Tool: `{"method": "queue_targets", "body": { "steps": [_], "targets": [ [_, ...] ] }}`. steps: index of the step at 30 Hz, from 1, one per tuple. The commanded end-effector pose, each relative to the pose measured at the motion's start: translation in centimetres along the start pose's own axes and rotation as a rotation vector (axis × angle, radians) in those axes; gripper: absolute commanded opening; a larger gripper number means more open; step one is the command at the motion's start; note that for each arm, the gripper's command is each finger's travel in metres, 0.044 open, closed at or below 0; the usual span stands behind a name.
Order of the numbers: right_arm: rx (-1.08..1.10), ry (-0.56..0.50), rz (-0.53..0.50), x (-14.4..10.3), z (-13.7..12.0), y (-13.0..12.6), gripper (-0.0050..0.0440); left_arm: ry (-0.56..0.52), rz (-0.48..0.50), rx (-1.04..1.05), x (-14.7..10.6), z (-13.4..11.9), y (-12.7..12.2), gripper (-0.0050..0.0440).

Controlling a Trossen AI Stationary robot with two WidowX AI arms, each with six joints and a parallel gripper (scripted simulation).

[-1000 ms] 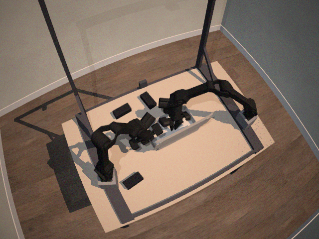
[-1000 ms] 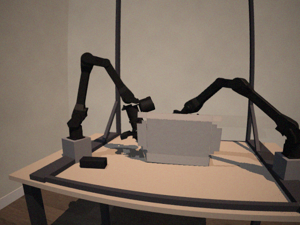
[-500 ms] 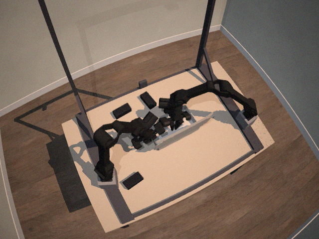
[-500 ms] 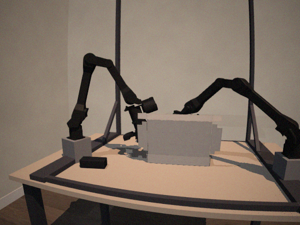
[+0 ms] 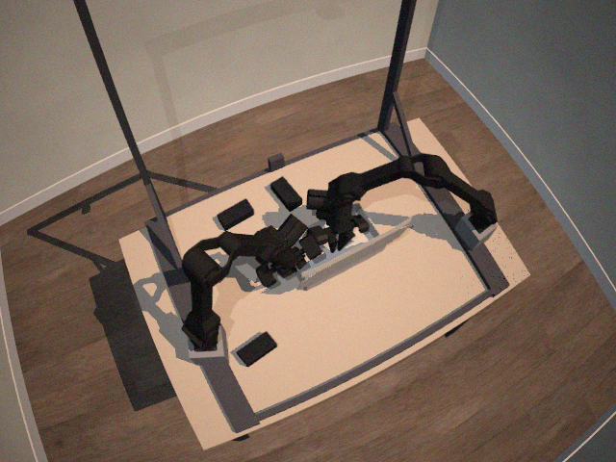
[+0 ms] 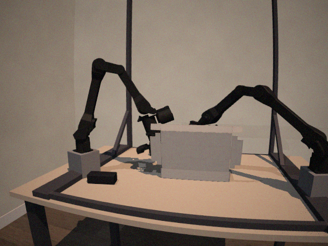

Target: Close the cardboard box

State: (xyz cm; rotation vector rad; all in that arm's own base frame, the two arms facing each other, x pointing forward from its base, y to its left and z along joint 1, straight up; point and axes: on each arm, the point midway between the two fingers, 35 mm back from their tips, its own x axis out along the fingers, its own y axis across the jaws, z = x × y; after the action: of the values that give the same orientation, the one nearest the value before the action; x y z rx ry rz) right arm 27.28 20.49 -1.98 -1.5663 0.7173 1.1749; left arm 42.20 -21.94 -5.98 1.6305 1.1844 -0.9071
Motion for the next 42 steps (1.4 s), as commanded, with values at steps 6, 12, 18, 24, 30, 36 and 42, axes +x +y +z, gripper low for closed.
{"method": "queue_targets", "body": {
  "steps": [6,12,18,24,30,36,42],
  "targets": [
    [0.016,-0.006,-0.058,-0.5,0.1,-2.1,0.0043,-0.012,-0.021,0.006,0.9,0.5,-0.6,0.0101],
    [0.016,-0.006,-0.066,-1.8,0.2,-2.1,0.0043,-0.012,-0.021,0.006,0.9,0.5,-0.6,0.0101],
    [0.016,-0.006,-0.097,-6.9,0.1,-1.4,0.0043,-0.012,-0.021,0.006,0.9,0.5,-0.6,0.0101],
    [0.016,-0.006,-0.097,-6.9,0.2,-1.4,0.0043,-0.012,-0.021,0.006,0.9,0.5,-0.6,0.0101],
    [0.016,-0.006,-0.097,-6.9,0.2,-1.4,0.0019,-0.012,-0.022,0.007,0.7,0.4,-0.6,0.0101],
    [0.016,-0.006,-0.097,-6.9,0.2,-1.4,0.0000,-0.012,-0.034,0.010,-3.4,-0.8,-1.3,0.0101],
    [0.016,-0.006,-0.097,-6.9,0.2,-1.4,0.0000,-0.010,-0.050,0.015,-8.3,-2.6,-2.6,0.0101]
  ]
}}
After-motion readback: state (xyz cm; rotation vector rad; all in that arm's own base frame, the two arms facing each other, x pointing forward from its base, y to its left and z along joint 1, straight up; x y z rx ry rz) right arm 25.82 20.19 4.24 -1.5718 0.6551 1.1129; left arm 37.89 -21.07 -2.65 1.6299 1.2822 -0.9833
